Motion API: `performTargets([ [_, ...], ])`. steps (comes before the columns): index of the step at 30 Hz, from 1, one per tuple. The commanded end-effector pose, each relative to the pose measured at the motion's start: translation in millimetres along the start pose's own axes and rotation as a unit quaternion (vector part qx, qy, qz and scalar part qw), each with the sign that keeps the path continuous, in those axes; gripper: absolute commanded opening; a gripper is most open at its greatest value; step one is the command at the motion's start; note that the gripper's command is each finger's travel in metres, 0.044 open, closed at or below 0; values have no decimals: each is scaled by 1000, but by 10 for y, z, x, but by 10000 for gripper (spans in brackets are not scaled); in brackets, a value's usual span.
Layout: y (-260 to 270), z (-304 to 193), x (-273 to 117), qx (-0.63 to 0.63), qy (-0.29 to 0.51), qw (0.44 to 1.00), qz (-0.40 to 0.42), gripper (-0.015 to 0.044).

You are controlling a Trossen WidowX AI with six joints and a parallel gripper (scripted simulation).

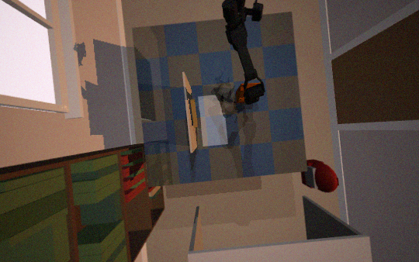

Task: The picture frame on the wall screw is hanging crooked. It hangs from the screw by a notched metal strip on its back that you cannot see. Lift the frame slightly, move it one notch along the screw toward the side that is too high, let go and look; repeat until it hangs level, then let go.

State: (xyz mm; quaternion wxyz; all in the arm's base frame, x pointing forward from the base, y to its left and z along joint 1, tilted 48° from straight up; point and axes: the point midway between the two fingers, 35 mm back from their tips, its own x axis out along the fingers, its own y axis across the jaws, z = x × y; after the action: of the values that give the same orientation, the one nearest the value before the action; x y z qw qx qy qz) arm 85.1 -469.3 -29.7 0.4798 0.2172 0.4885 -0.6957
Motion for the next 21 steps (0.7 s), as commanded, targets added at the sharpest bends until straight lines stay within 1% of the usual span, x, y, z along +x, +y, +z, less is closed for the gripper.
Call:
performTargets([
  [1, 8, 6, -27, 4, -2, 1000, 3, 374],
  [3, 75, 51, -246, 33, -21, 999, 27, 321],
  [5, 168, 92, -582, 77, -47, 994, 67, 269],
  [6, 211, 102, -750, 99, -58, 990, 88, 260],
  [10, 351, 72, -1389, 176, -90, 964, 176, 260],
  [14, 448, -64, -2025, 246, -103, 924, 275, 260],
  [21, 490, -512, -3006, 337, -75, 824, 450, 260],
])
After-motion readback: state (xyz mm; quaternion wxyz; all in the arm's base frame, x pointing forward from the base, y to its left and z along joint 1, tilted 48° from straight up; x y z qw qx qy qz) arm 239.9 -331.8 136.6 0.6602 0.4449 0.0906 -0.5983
